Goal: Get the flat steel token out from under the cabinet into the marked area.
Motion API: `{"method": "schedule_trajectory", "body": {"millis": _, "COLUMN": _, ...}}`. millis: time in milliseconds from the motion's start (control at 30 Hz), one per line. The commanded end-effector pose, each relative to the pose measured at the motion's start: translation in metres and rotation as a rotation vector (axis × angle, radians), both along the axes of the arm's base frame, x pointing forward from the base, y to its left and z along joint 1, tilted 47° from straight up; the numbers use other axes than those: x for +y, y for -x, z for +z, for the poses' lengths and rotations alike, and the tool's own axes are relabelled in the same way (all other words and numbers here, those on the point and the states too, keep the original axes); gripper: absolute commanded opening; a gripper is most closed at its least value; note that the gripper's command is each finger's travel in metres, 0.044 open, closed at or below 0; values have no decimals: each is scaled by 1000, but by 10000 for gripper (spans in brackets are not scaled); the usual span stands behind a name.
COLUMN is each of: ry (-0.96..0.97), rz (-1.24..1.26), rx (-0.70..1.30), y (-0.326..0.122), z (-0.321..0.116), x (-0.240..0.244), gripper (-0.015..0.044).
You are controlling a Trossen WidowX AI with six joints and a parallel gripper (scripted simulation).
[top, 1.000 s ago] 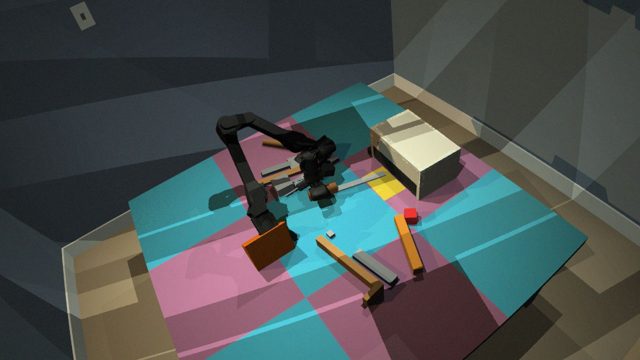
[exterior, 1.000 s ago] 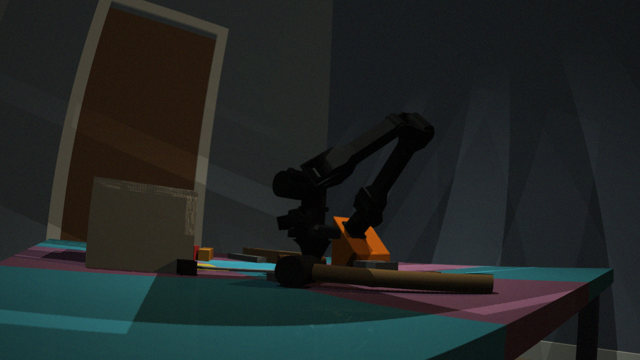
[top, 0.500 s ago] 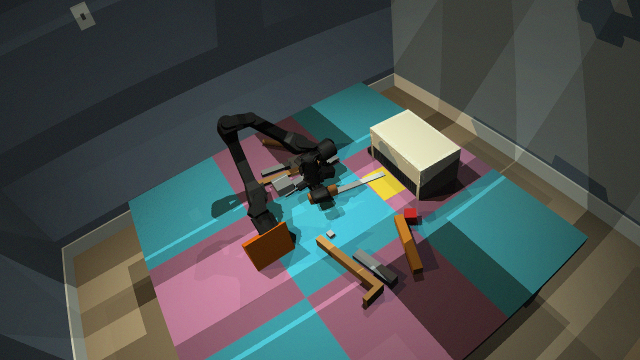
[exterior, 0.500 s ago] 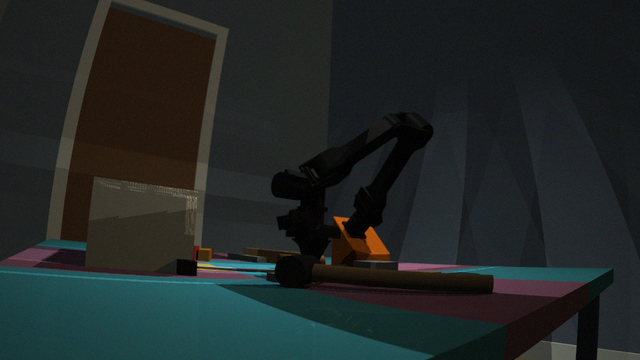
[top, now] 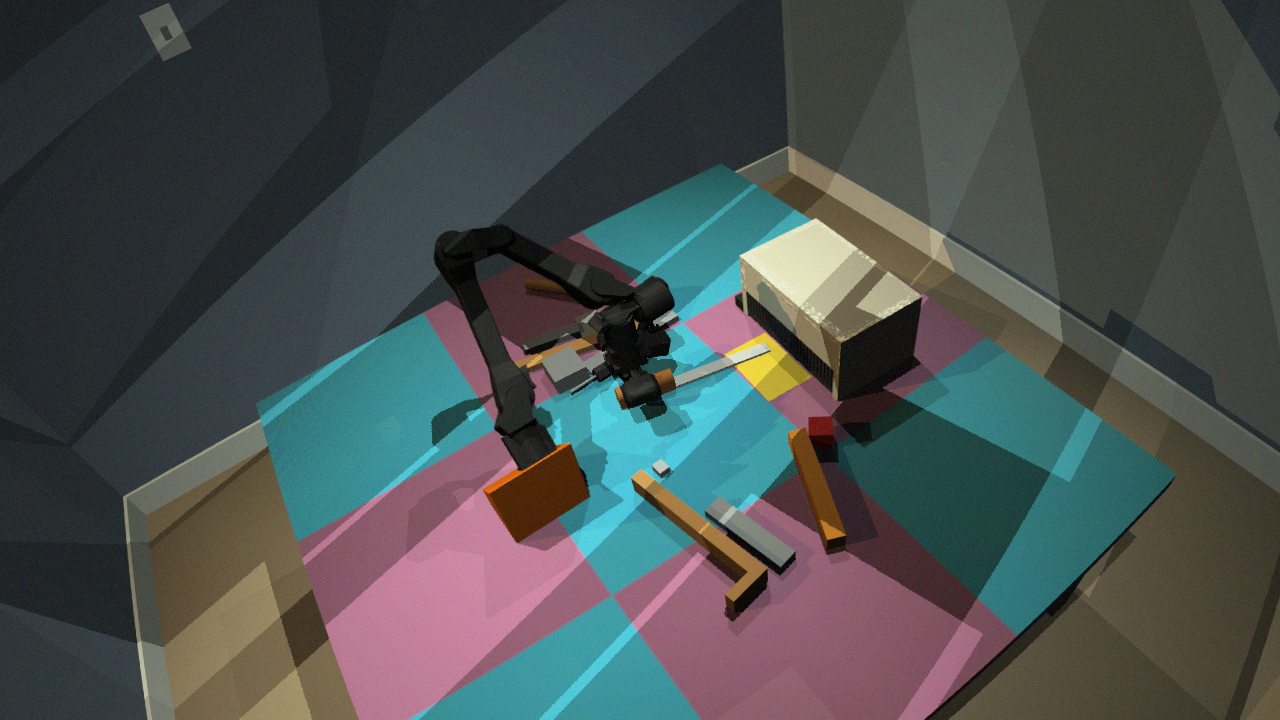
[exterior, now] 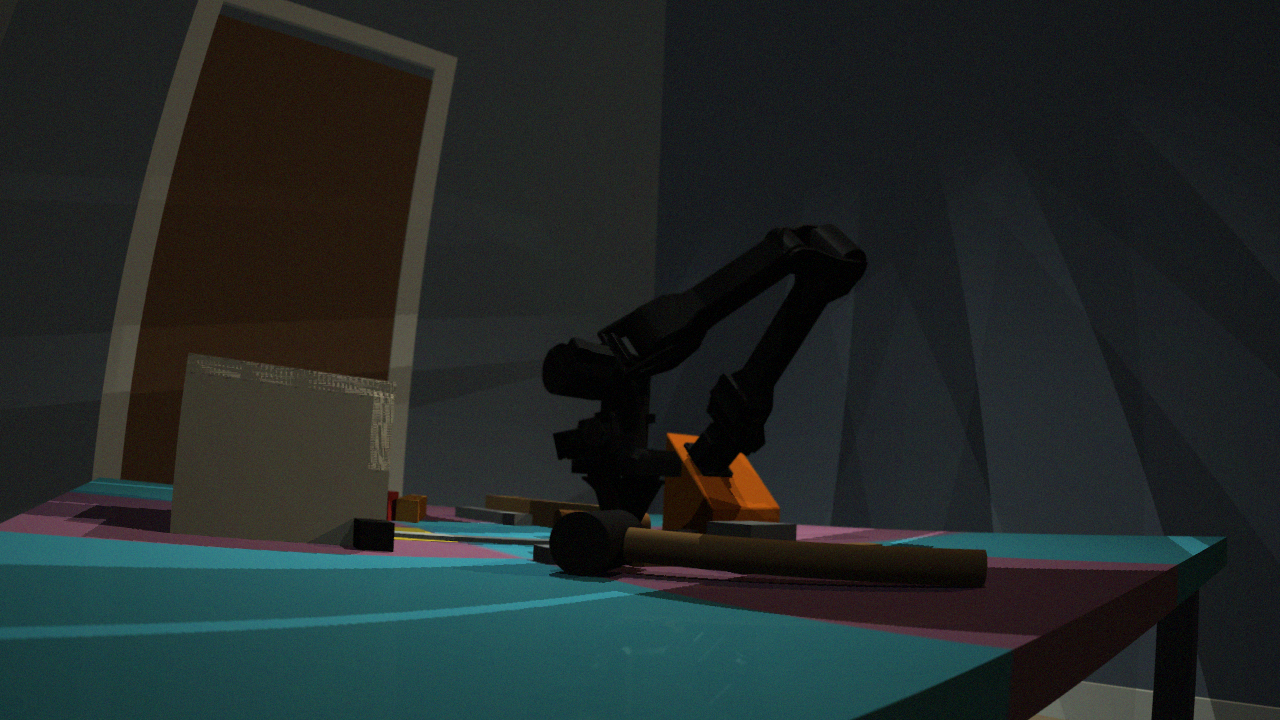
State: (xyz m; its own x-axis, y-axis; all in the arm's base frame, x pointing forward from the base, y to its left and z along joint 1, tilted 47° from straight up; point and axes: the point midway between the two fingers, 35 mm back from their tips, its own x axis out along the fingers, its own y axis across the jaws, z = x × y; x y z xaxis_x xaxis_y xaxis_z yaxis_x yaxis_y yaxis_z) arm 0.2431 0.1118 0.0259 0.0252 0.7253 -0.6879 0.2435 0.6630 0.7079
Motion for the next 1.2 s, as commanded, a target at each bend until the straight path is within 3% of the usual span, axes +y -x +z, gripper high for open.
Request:
{"method": "schedule_trajectory", "body": {"millis": 0, "ry": -3, "rz": -1, "rx": -1, "y": 0, "z": 0, "x": 0, "gripper": 270}}
{"method": "schedule_trajectory", "body": {"millis": 467, "ry": -3, "rz": -1, "rx": 0, "y": 2, "z": -3, "x": 3, "gripper": 270}}
{"method": "schedule_trajectory", "body": {"millis": 633, "ry": 0, "rz": 2, "rx": -4, "y": 1, "z": -2, "x": 1, "gripper": 139}}
{"method": "schedule_trajectory", "body": {"millis": 900, "ry": 0, "rz": 2, "rx": -4, "y": 1, "z": -2, "x": 1, "gripper": 85}}
{"method": "schedule_trajectory", "body": {"millis": 1000, "ry": 0, "rz": 2, "rx": -4, "y": 1, "z": -2, "x": 1, "gripper": 6}}
{"method": "schedule_trajectory", "body": {"millis": 1167, "ry": 0, "rz": 2, "rx": -4, "y": 0, "z": -2, "x": 1, "gripper": 0}}
